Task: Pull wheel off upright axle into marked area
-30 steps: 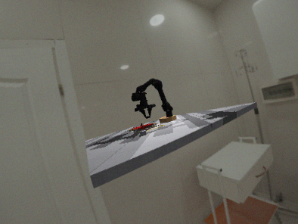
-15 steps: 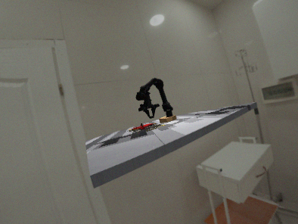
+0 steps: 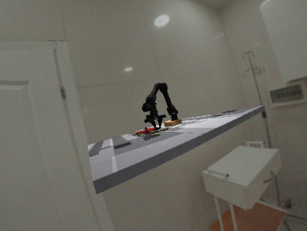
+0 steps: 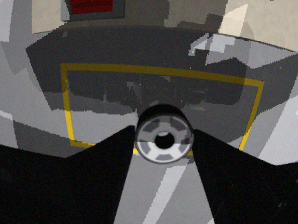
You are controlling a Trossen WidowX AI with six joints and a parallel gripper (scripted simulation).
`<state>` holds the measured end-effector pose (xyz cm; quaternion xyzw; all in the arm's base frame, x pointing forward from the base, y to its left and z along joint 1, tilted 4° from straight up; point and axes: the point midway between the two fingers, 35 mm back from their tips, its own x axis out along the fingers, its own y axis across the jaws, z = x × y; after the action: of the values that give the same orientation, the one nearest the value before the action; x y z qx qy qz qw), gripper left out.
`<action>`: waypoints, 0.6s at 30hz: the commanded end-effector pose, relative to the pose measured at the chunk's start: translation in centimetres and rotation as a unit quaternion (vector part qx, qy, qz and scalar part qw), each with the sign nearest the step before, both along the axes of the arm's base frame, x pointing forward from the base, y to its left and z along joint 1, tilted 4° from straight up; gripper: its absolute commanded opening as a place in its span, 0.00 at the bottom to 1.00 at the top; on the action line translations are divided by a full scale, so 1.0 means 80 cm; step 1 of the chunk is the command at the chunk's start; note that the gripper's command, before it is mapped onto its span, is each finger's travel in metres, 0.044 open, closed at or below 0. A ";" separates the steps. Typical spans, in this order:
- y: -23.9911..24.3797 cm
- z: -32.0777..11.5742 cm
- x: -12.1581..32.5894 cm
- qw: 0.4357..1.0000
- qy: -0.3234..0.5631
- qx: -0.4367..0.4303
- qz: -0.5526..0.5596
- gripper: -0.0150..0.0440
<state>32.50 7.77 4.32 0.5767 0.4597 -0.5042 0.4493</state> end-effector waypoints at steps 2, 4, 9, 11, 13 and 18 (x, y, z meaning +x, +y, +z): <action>0.001 -0.030 -0.001 1.000 0.002 -0.002 -0.002 0.25; 0.001 -0.030 -0.001 1.000 0.002 -0.002 -0.002 0.25; 0.001 -0.026 -0.003 1.000 0.005 -0.001 0.000 0.39; 0.001 -0.026 -0.003 1.000 0.005 -0.001 0.000 0.48; 0.001 -0.026 -0.003 1.000 0.005 -0.001 0.000 0.57; 0.000 -0.016 -0.003 1.000 0.005 -0.001 0.000 0.76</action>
<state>32.21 7.83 2.29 0.5729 0.4617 -0.5085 0.4473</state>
